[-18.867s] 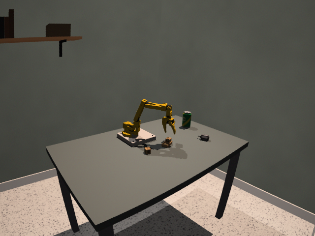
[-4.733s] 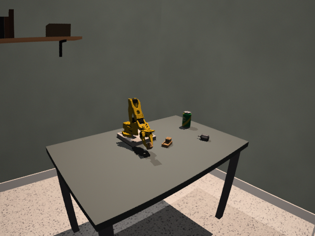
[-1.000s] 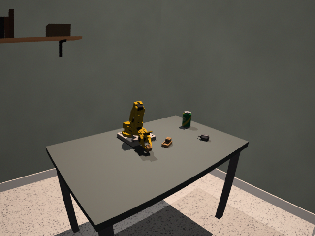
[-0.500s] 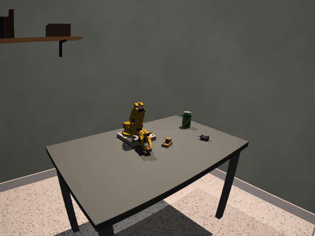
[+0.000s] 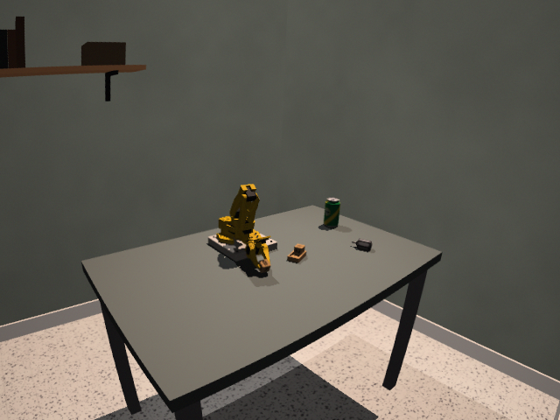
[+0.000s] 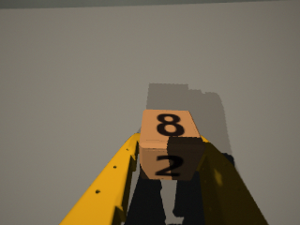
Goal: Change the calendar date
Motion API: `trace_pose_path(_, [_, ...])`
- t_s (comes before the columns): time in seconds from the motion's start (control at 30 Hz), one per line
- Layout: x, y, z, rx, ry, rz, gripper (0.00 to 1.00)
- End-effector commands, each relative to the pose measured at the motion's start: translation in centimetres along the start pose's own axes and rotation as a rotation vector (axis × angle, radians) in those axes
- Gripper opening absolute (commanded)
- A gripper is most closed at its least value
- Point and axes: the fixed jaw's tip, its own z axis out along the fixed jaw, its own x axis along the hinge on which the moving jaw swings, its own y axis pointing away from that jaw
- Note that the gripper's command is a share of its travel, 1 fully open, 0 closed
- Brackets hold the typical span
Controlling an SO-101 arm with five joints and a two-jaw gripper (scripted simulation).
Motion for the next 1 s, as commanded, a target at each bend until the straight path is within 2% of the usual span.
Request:
trace_pose_path(0.0, [-0.07,-0.20,0.16,0.008,-0.018,-0.002,0.00])
trace_pose_path(0.77, [0.36,-0.21,0.34,0.008,-0.018,-0.002,0.00])
trace_pose_path(0.97, [0.36,-0.21,0.34,0.008,-0.018,-0.002,0.08])
